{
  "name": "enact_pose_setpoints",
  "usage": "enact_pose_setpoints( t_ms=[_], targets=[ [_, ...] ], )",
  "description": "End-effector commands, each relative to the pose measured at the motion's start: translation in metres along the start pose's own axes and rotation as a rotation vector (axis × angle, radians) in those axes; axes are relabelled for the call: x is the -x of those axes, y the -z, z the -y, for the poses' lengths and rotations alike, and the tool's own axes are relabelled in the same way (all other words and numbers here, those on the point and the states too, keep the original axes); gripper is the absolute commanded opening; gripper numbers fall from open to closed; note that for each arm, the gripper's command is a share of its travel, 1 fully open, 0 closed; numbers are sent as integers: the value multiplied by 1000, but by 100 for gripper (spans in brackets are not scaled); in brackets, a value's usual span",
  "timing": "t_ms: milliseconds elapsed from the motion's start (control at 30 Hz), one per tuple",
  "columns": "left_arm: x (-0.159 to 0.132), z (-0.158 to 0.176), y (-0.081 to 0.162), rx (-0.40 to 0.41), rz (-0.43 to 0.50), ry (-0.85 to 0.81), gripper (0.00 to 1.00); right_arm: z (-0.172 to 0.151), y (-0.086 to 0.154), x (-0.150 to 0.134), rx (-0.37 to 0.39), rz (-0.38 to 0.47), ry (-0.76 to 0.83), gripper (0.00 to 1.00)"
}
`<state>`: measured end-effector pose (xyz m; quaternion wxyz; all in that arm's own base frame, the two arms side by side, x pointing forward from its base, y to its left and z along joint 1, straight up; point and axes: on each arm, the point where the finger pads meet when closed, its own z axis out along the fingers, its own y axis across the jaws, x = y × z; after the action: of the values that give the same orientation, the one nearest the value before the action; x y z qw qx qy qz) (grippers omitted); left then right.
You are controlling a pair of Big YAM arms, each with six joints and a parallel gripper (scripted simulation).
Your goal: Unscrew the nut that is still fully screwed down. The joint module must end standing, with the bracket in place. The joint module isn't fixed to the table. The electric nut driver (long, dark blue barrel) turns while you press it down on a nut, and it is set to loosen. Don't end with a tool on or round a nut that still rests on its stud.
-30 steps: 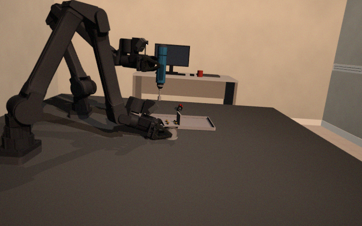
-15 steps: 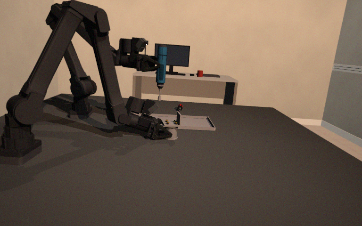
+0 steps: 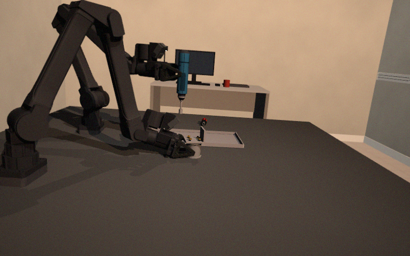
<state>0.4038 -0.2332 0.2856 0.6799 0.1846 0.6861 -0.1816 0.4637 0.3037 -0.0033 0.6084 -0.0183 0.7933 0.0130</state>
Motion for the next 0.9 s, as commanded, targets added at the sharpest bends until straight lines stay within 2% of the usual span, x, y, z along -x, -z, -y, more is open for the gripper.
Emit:
enact_pose_setpoints(
  t_ms=[0,867],
  targets=[
    [62,-5,-13,8,143,6,42,-4,-3,10,4,19,-18,59],
    [69,-5,-11,8,154,10,42,-4,-3,10,4,19,-18,59]
  ],
)
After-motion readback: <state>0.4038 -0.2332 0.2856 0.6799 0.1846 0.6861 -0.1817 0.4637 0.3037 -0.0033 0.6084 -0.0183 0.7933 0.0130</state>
